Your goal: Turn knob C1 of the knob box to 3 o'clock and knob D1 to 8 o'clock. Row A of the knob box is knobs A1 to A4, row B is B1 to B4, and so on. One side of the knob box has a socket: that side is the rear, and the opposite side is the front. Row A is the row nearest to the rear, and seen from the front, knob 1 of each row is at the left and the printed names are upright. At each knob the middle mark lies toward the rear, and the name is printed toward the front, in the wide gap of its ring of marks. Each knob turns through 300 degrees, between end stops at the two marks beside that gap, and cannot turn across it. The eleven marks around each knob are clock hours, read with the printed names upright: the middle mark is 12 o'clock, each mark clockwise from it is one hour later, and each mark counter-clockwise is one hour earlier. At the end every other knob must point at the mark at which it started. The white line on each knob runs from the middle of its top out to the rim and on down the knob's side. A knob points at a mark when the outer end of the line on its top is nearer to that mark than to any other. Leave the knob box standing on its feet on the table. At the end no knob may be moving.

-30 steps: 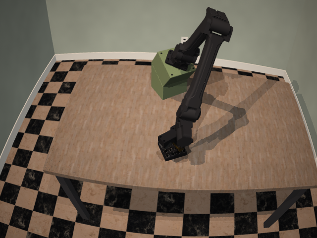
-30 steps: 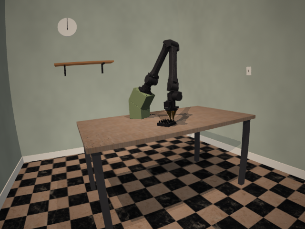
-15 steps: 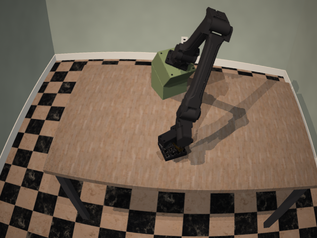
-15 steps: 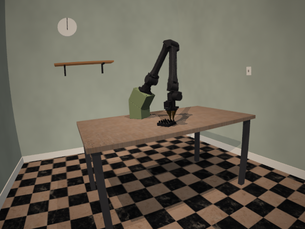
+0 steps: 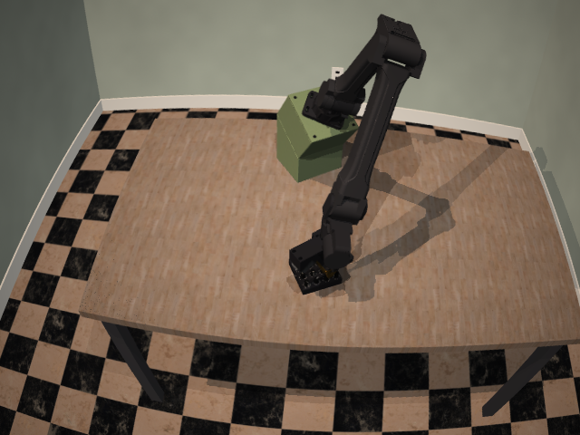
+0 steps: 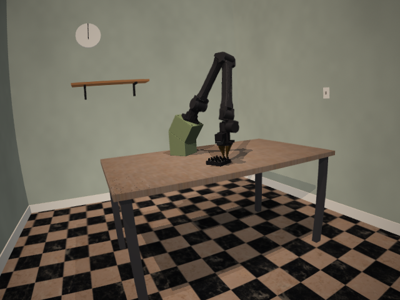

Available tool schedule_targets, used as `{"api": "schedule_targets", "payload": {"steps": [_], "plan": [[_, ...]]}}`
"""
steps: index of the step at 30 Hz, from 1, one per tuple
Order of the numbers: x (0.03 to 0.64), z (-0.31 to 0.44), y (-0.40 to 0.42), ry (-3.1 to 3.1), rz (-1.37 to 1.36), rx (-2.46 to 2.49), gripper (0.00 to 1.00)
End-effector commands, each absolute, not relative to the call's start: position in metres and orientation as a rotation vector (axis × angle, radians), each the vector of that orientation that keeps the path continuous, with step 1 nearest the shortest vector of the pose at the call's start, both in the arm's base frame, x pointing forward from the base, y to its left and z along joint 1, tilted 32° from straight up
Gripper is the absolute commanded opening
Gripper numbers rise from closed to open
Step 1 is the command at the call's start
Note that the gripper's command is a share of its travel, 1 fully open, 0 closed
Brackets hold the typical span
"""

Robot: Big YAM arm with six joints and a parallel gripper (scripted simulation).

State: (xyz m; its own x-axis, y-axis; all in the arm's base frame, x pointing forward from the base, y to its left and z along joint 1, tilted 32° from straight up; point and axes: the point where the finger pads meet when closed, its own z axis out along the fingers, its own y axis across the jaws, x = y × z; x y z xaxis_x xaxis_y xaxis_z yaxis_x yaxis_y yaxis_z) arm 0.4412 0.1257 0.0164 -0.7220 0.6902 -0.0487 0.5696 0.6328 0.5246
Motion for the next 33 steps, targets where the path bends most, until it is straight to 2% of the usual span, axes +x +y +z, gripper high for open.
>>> {"api": "schedule_targets", "payload": {"steps": [1, 33], "plan": [[0.454, 0.024, 0.128, 2.578, 0.727, 1.014, 0.18], [0.454, 0.014, 0.132, 2.587, 0.724, 1.016, 0.18]]}}
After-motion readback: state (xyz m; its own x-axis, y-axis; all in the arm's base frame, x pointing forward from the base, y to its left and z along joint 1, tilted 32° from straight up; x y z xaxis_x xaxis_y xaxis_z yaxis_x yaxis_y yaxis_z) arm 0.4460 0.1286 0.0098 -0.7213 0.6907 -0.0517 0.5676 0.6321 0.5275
